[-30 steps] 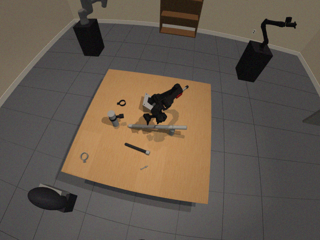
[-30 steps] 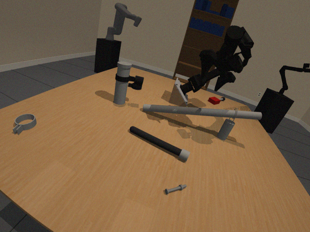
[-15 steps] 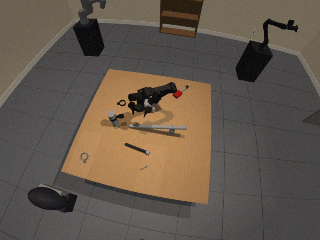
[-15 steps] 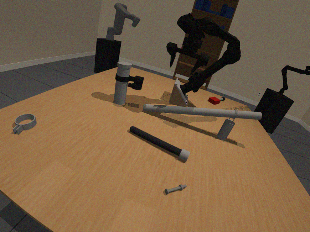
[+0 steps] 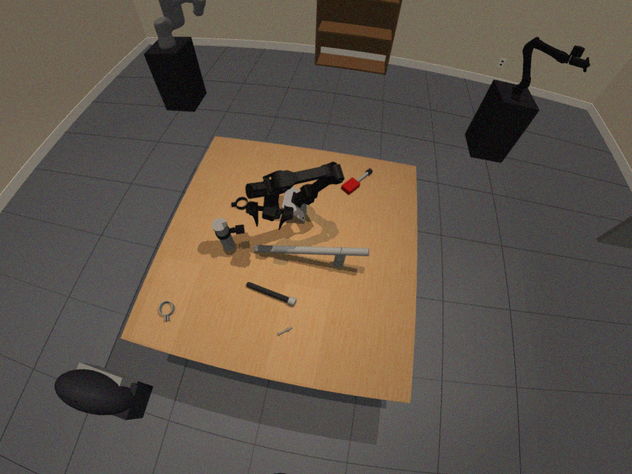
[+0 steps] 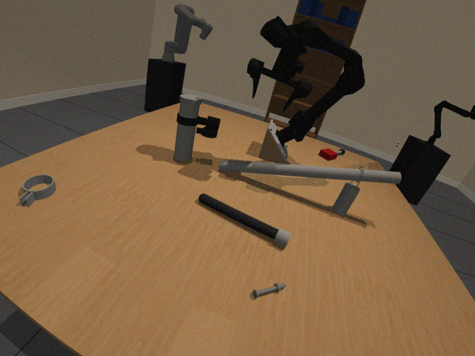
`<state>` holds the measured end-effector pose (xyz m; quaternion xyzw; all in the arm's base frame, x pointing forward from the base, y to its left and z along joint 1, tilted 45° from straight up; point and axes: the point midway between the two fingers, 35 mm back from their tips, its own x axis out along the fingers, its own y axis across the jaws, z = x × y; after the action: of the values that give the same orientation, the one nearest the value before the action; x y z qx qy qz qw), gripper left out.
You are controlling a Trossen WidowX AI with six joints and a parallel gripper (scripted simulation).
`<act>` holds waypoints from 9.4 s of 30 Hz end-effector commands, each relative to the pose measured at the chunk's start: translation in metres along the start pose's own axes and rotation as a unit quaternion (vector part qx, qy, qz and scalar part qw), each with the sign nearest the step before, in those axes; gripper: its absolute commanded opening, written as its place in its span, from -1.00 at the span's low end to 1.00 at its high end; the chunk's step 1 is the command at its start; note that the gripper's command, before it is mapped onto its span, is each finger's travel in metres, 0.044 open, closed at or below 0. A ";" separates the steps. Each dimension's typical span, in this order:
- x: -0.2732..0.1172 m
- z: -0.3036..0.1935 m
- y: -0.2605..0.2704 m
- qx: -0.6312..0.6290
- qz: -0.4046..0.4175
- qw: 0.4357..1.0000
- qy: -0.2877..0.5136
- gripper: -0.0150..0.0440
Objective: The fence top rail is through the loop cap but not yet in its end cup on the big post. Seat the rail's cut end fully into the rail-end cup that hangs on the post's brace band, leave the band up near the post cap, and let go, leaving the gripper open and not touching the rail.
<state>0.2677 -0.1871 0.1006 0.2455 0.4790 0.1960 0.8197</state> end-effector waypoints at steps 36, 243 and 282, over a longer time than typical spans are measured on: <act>0.018 -0.069 -0.144 -0.763 0.133 0.632 -0.014 1.00; 0.080 -0.030 -0.066 -0.494 0.068 0.866 0.049 1.00; 0.008 -0.003 0.022 0.137 0.000 0.990 -0.014 1.00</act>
<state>0.2679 -0.1663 0.1033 0.3461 0.4906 0.1323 0.7887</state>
